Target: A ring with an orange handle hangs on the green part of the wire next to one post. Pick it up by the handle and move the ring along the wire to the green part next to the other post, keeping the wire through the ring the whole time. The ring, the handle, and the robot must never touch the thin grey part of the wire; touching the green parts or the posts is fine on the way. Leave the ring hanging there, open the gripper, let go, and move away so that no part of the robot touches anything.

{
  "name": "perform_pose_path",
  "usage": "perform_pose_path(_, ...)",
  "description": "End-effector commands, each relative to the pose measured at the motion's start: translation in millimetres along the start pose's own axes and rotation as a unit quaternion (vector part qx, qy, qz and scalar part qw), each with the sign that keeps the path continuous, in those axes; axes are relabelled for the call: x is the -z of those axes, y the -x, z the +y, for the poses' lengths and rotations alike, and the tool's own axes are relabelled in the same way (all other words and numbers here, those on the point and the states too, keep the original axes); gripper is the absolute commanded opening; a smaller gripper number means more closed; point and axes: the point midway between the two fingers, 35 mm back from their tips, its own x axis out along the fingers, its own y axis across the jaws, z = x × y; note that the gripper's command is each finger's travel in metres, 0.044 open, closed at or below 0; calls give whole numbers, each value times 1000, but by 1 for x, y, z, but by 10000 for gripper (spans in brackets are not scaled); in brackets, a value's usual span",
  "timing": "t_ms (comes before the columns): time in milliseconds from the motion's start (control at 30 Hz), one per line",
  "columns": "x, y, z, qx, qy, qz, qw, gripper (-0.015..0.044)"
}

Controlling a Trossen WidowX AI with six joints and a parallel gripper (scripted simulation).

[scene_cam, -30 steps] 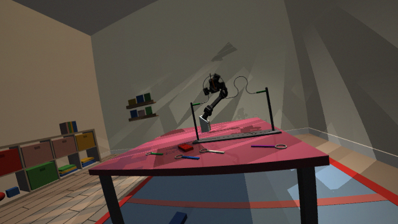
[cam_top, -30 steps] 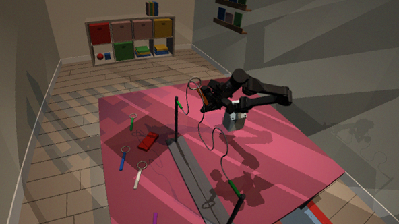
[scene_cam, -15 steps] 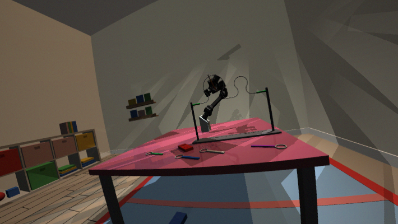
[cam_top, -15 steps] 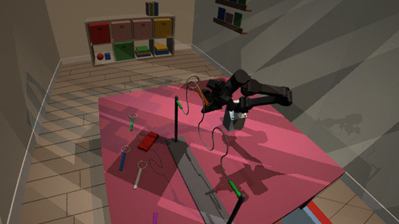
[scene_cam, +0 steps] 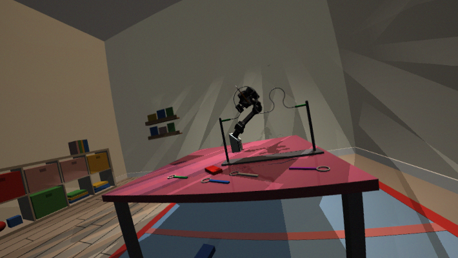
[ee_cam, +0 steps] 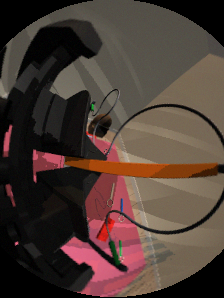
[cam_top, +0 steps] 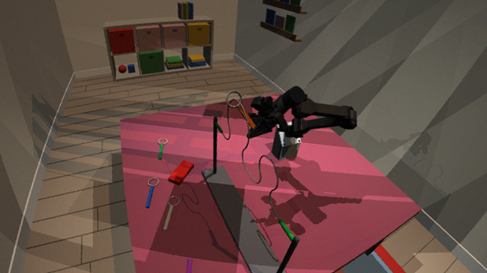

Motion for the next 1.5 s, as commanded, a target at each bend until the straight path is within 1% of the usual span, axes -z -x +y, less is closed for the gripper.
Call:
perform_pose_path(0, 1, 0, 2, -14, -24, -2, 1000, -150)
perform_pose_path(733, -1, 0, 11, -79, -144, -17, 986, -150)
perform_pose_path(1467, -4, 1, 19, -142, -260, -32, 955, -150)
